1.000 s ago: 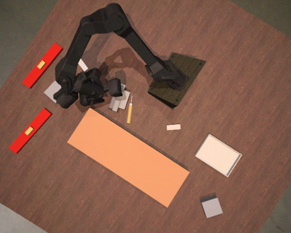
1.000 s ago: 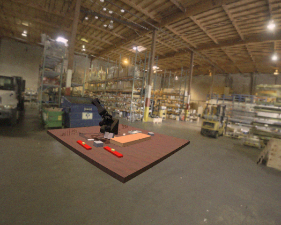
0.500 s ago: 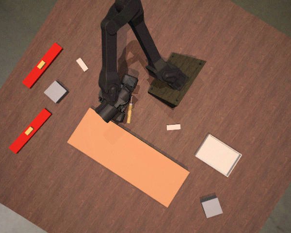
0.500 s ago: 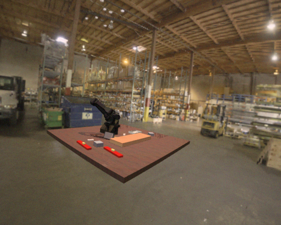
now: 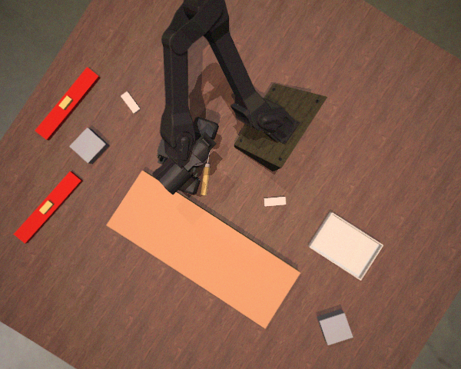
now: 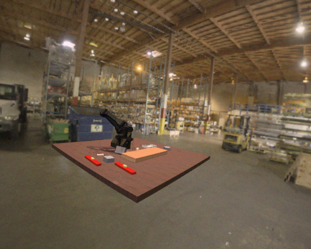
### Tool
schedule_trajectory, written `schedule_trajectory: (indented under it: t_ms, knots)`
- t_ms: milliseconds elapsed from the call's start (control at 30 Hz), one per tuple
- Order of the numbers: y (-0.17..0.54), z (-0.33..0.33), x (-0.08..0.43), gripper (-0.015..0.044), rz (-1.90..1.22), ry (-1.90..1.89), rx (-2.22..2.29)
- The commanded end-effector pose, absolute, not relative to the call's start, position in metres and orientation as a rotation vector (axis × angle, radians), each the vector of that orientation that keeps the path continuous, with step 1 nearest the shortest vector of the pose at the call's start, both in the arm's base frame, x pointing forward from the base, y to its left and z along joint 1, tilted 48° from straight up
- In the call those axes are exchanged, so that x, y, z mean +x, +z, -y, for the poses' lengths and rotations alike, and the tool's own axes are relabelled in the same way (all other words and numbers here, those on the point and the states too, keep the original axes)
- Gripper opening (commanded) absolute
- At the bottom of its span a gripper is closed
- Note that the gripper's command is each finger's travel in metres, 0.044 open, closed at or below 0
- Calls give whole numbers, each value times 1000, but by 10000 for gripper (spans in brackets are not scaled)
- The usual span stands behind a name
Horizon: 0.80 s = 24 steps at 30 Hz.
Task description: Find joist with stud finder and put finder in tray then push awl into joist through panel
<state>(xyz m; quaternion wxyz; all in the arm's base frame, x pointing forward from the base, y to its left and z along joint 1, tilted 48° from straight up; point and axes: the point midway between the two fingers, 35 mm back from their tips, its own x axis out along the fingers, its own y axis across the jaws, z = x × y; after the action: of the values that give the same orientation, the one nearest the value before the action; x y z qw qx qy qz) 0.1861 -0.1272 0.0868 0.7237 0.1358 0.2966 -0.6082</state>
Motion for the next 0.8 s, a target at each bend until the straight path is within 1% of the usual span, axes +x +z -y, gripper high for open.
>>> schedule_trajectory:
  t_ms: [0,767]
  knots:
    - [83,131,186,440,-658,-1345,294]
    - [59,158,188,440,-657,-1345,293]
